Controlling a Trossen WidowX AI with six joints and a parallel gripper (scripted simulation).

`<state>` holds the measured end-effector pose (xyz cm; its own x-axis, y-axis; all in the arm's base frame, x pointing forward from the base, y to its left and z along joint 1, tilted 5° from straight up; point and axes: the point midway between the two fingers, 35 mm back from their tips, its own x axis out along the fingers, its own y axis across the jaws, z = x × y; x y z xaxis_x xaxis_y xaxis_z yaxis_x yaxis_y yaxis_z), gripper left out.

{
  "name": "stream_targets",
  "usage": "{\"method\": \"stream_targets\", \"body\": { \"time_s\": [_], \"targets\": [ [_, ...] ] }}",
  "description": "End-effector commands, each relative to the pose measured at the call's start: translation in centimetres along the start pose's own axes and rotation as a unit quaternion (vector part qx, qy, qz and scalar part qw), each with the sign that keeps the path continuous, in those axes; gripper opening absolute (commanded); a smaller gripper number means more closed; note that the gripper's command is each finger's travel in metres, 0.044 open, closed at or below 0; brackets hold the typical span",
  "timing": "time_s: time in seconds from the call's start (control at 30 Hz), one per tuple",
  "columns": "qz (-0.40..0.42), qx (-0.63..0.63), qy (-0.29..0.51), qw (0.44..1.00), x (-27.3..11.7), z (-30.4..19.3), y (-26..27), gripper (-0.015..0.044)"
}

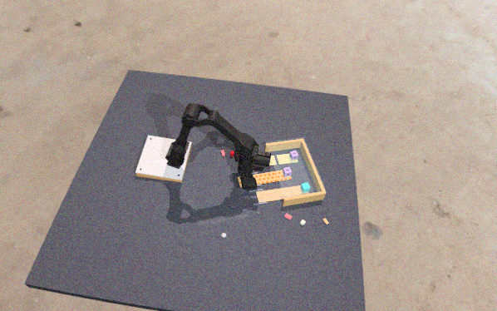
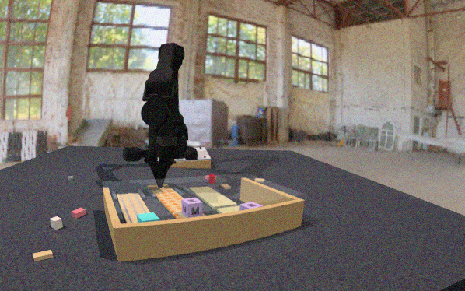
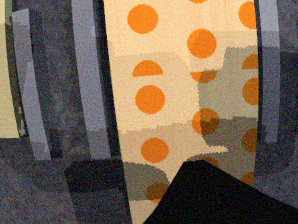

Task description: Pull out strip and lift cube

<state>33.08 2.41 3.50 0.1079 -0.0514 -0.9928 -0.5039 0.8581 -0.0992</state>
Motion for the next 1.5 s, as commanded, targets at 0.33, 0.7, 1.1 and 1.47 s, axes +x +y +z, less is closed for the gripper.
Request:
{"method": "stream_targets", "body": {
  "time_s": [0.33,0.7,1.1,1.47],
  "targets": [
    [0.004,-0.001,0.01,1.0,0.4,-2.7,0.1,0.0],
    [0.004,-0.001,0.011,1.0,0.4,-4.3,0.1,0.0],
    [0.004,-0.001,0.011,1.0,0.4,-6.1,0.1,0.0],
    [0.004,-0.001,0.012,1.0,0.4,-7.8,0.1,0.0]
  ]
}}
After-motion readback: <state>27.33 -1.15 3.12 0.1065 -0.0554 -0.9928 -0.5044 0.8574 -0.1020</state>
